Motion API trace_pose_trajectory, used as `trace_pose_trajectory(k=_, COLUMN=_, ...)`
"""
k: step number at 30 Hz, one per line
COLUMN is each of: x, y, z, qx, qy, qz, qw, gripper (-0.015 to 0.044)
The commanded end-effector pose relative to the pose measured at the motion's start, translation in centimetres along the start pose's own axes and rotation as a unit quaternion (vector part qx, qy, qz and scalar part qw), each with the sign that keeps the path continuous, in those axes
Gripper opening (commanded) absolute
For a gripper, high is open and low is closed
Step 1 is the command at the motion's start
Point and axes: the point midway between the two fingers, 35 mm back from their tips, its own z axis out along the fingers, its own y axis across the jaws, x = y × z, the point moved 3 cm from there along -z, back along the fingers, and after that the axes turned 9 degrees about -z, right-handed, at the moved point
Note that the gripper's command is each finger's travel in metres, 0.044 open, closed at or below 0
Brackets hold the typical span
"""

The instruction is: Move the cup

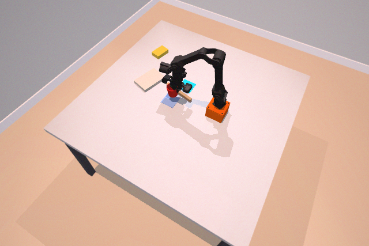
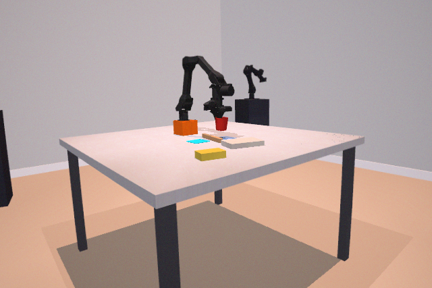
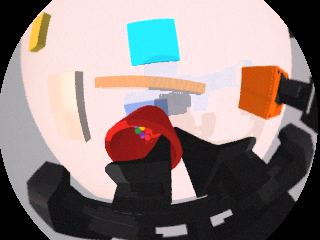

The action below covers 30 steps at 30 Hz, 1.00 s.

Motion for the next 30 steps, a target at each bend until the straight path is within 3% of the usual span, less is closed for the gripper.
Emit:
trace_pose_trajectory(k=1, x=-0.9, y=-0.4, z=0.0, qx=0.0, qy=0.0, qz=-0.003, qw=1.0, gripper=0.0)
trace_pose_trajectory(k=30, x=-6.3, y=-2.1, z=-0.2, qx=0.0, qy=-0.002, qz=-0.004, qw=1.0, gripper=0.0)
